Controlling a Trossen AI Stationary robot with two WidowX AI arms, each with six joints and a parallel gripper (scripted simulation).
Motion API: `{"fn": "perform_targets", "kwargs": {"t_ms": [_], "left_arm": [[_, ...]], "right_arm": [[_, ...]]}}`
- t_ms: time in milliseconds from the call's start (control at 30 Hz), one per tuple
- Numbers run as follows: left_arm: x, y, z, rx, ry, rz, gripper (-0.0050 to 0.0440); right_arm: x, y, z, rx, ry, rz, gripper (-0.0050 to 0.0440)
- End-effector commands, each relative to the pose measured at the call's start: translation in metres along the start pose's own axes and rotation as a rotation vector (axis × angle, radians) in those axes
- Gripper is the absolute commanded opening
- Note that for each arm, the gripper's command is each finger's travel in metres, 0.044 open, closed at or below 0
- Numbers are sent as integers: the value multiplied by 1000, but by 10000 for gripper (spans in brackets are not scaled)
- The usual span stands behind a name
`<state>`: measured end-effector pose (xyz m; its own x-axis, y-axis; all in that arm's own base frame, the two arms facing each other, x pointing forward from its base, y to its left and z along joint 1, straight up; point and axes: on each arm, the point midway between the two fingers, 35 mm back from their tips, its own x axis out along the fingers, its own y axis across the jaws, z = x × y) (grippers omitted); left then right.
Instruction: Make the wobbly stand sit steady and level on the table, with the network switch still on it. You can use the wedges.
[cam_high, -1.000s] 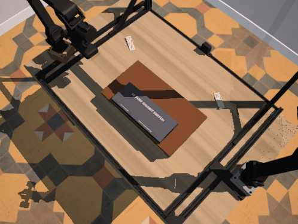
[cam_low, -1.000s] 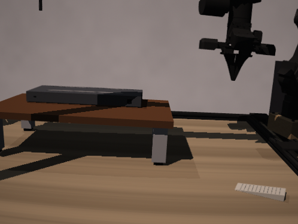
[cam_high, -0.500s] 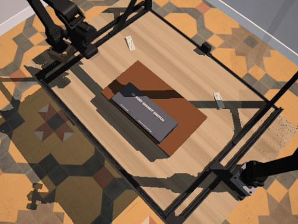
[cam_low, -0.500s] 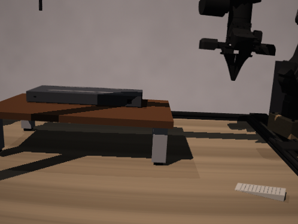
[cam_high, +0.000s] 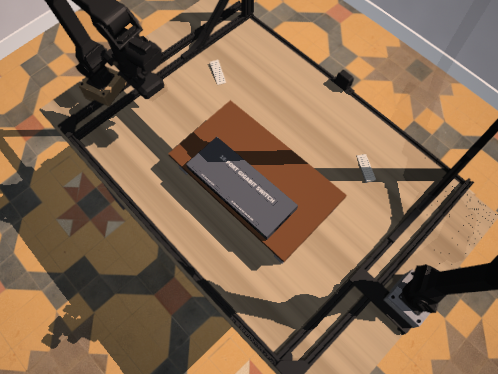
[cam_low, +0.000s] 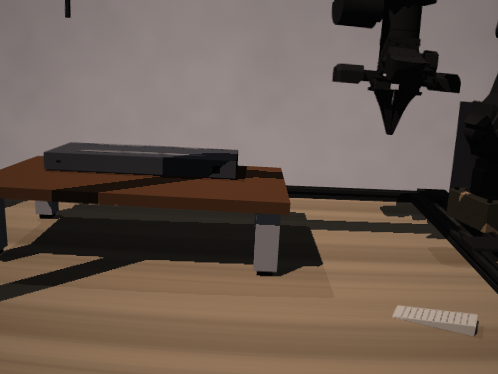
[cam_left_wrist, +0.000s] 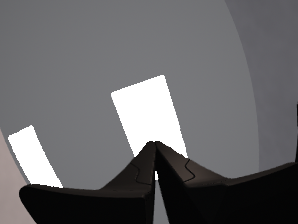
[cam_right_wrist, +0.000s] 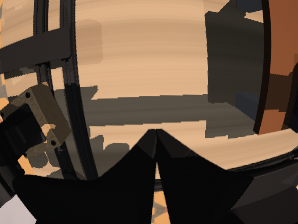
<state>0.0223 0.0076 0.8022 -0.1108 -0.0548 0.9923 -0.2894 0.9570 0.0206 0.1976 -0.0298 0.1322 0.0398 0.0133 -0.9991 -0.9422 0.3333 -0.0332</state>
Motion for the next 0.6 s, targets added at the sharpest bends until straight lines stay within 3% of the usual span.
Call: {"fn": "perform_targets", "kwargs": {"t_ms": [0,200,567], "left_arm": [[2,-4,4,-171,-19,43,0],[1,-3,2,-119,-9,16,0],[2,-4,4,-171,-19,43,0]], "right_arm": [[0,0,0,0,0,0,0],[0,0,0,0,0,0,0],[0,0,0,0,0,0,0]]}}
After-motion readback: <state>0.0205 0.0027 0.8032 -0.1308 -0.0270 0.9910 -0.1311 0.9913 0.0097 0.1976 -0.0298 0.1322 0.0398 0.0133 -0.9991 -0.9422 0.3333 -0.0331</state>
